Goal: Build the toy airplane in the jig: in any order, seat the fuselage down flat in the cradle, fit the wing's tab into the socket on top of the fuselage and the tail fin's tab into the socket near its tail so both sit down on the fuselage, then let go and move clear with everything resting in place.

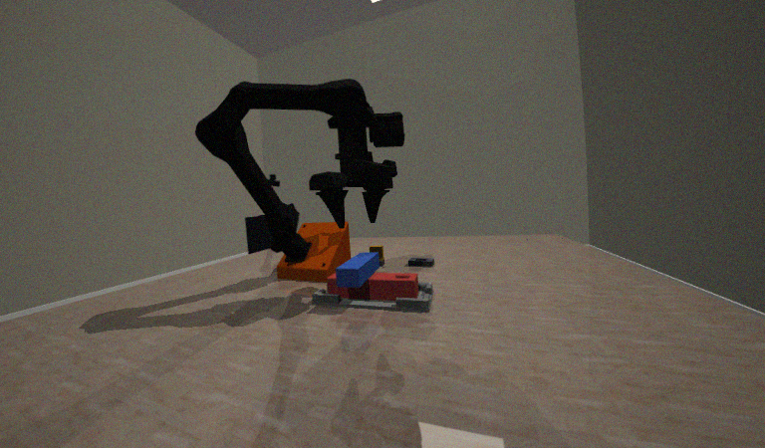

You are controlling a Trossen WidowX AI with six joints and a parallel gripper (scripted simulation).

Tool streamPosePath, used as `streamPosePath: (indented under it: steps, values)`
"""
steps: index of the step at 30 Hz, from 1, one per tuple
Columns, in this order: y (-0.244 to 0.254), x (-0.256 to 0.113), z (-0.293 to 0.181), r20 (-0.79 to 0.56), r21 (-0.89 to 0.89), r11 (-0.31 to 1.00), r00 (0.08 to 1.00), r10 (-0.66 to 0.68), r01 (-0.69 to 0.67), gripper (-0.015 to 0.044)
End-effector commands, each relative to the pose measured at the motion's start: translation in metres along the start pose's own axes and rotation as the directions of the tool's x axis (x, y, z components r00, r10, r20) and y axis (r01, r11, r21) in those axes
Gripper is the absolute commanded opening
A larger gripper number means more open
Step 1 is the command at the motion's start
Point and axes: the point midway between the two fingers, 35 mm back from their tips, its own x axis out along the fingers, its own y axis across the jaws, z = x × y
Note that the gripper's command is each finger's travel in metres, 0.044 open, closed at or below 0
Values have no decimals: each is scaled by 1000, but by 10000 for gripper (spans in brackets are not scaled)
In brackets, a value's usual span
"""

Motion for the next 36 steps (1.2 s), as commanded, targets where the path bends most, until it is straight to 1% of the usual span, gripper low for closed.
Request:
streamPosePath:
  steps: [1, 9, 11, 14, 17, 21, 24, 26, 31, 36]
  values:
    - [0, -1, 0, -3, -432, 902, 1000, 3, -4, 440]
    - [0, -1, 0, -3, -432, 902, 1000, 3, -4, 440]
    - [12, -2, -1, -3, -433, 901, 1000, 10, -10, 440]
    - [63, -6, -14, -5, -437, 899, 999, 32, -32, 440]
    - [114, -8, -37, -10, -440, 897, 999, 44, -44, 440]
    - [173, -6, -83, -13, -439, 898, 999, 38, -40, 440]
    - [207, -1, -122, -10, -434, 900, 1000, 22, -24, 440]
    - [213, 1, -131, -9, -433, 901, 1000, 17, -19, 440]
    - [214, 4, -131, -9, -433, 901, 1000, 17, -19, 440]
    - [214, 56, -131, -8, -432, 902, 1000, 16, -18, 440]
